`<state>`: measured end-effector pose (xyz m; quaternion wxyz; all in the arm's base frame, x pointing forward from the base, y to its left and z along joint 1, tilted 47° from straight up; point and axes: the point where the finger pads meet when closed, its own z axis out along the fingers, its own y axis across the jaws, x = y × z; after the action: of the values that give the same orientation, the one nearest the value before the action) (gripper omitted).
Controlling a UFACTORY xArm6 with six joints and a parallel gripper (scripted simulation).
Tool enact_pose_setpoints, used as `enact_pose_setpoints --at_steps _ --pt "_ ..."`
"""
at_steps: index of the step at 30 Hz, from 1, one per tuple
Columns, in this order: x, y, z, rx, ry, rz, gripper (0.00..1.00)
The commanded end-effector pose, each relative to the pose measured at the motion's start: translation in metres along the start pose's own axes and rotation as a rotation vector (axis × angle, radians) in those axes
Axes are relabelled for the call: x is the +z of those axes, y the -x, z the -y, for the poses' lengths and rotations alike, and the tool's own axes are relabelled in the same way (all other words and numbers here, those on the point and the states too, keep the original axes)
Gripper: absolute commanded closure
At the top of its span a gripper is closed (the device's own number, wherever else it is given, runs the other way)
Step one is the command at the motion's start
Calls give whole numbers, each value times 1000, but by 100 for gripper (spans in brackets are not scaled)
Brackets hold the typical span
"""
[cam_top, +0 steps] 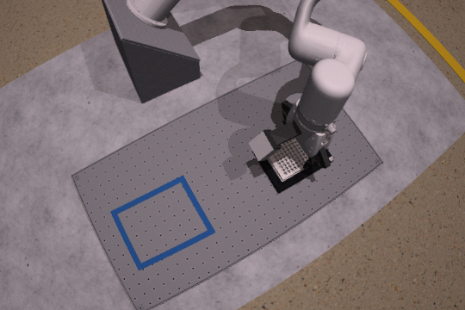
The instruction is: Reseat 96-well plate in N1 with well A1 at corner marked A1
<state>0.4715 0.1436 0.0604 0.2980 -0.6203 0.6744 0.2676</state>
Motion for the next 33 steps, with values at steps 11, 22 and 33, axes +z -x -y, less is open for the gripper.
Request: enact_pose_setpoints --at_steps 11,22,33 --pt "7 0 1 -1 -3 0 0" --pt "11 0 1 -1 -3 0 0" --pt "18 0 1 -1 -3 0 0"
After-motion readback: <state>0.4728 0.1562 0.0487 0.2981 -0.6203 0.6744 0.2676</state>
